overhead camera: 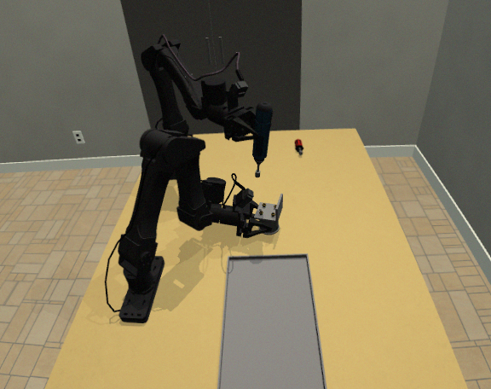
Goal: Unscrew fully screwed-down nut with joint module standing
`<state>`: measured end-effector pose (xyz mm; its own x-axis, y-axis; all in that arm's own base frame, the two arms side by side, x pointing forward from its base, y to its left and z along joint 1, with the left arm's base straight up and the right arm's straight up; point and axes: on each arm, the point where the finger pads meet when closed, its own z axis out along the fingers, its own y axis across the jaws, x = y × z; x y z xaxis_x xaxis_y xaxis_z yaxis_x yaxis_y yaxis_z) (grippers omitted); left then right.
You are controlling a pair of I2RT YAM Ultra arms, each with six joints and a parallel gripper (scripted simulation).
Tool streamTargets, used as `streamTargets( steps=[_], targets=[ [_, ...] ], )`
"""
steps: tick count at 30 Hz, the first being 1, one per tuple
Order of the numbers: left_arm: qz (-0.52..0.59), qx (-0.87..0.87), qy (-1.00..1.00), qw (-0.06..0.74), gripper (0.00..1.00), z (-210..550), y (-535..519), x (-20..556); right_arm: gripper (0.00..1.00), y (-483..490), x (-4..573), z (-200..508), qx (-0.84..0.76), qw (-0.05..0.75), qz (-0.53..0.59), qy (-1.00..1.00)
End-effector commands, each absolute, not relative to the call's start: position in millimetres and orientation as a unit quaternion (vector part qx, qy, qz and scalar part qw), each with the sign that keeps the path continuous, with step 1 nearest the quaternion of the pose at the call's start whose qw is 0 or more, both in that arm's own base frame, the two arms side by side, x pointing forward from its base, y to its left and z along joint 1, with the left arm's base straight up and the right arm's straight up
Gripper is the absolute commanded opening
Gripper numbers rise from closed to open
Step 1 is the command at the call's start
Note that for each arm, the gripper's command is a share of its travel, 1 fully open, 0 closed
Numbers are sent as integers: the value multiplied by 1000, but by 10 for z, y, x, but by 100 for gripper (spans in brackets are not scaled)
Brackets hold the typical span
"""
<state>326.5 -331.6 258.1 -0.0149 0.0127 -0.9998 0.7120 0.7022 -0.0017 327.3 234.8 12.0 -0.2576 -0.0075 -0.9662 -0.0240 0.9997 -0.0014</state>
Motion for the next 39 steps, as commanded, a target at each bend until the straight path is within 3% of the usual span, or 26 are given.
streamTargets(
  steps=[1, 39],
  targets=[
    [-288, 259, 627, 676, 42, 2871, -3247, 3201, 59, 2372, 3296, 91, -12, 605, 7, 796],
    [-290, 256, 620, 682, 42, 2959, -3051, 2999, 59, 2372, 3296, 91, -12, 605, 7, 796]
  ],
)
